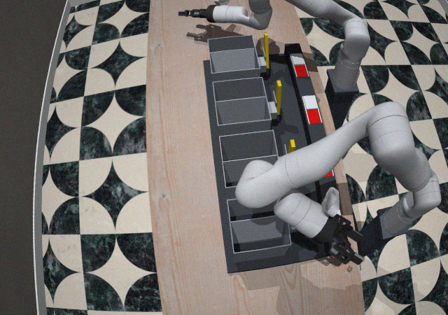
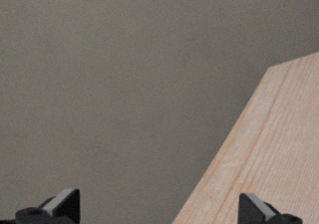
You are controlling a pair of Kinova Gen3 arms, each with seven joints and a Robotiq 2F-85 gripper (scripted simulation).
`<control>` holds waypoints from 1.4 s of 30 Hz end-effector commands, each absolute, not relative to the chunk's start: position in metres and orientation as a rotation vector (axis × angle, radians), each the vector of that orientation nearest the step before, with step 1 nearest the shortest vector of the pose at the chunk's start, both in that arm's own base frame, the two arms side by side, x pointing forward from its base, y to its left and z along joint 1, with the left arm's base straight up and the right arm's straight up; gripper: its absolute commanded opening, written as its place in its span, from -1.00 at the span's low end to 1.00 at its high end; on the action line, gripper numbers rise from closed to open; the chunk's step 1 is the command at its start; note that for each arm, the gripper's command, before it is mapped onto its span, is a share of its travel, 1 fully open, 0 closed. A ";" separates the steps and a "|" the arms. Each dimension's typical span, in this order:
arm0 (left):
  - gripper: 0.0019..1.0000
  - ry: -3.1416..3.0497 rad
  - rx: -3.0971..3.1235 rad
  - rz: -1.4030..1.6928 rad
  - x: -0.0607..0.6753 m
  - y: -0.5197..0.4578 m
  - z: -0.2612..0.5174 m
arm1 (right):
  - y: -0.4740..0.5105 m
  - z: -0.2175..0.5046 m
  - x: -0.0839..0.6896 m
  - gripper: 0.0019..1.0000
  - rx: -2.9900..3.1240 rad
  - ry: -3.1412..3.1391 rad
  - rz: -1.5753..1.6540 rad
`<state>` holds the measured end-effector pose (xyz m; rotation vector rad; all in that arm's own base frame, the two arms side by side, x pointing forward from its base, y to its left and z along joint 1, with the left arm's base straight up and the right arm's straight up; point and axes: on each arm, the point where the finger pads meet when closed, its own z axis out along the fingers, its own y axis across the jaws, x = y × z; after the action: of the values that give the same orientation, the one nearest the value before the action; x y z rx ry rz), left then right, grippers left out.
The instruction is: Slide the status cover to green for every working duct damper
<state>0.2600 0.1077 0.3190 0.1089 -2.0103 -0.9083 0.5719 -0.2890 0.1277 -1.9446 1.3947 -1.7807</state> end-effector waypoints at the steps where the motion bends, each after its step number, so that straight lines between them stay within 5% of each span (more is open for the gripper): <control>1: 1.00 -2.011 0.110 -0.909 0.260 0.108 0.319 | -0.289 0.129 0.572 1.00 -1.943 1.394 -1.783; 26: 1.00 -2.022 0.126 -0.883 0.258 0.113 0.316 | -0.290 0.129 0.572 1.00 -1.942 1.394 -1.785; 42: 1.00 -2.132 0.329 -0.611 0.239 0.162 0.280 | -0.299 0.137 0.571 1.00 -1.931 1.404 -1.811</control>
<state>0.2464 0.1434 0.2930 0.2506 -2.0914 -0.7118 0.5709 -0.2962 0.1334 -1.9360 1.4023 -1.8016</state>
